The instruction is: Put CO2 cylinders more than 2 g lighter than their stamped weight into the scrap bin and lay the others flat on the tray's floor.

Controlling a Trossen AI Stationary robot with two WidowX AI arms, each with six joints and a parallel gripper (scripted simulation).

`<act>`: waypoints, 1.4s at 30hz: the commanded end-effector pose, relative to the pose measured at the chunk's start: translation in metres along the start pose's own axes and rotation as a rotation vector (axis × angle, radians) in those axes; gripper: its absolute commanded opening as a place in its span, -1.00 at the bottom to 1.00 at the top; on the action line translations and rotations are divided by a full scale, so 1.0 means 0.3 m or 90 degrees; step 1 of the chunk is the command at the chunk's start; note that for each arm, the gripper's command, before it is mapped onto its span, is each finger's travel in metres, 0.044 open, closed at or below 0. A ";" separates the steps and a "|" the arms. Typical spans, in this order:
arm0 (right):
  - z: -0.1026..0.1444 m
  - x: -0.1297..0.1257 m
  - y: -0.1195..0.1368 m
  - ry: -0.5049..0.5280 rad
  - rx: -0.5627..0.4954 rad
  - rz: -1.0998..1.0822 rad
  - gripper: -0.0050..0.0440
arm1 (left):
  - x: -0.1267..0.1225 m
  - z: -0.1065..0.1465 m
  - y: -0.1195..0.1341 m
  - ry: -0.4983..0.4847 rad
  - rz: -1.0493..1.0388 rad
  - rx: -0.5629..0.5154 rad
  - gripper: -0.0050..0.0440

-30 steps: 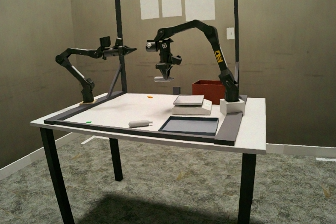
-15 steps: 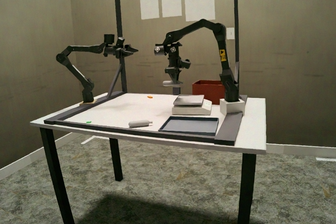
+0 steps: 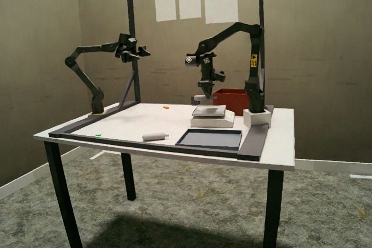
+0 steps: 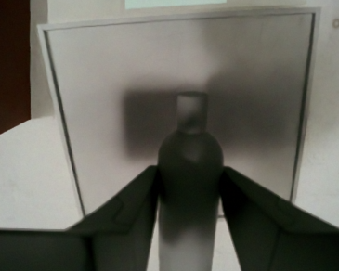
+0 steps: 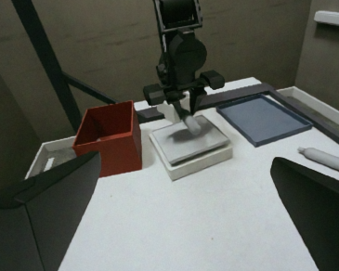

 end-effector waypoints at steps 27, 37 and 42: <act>-0.478 -0.108 -0.180 -0.013 0.197 0.143 1.00 | 0.016 -0.047 -0.066 0.000 0.000 0.023 -1.00; -0.586 -0.202 -0.239 -0.050 0.218 0.159 1.00 | 0.014 -0.043 -0.063 0.001 0.000 0.025 -1.00; -0.588 -0.205 -0.240 -0.051 0.218 0.160 1.00 | 0.014 -0.043 -0.063 0.001 0.000 0.025 -1.00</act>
Point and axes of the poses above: on each arm, the point midway between the two fingers, 35 mm back from their tips, its own z axis back along the fingers, its own x axis across the jaws, y = z × x, the point moved 6 cm from there along z, back along the fingers, and after that the axes turned 12 degrees about -z, right-handed, at the moved point
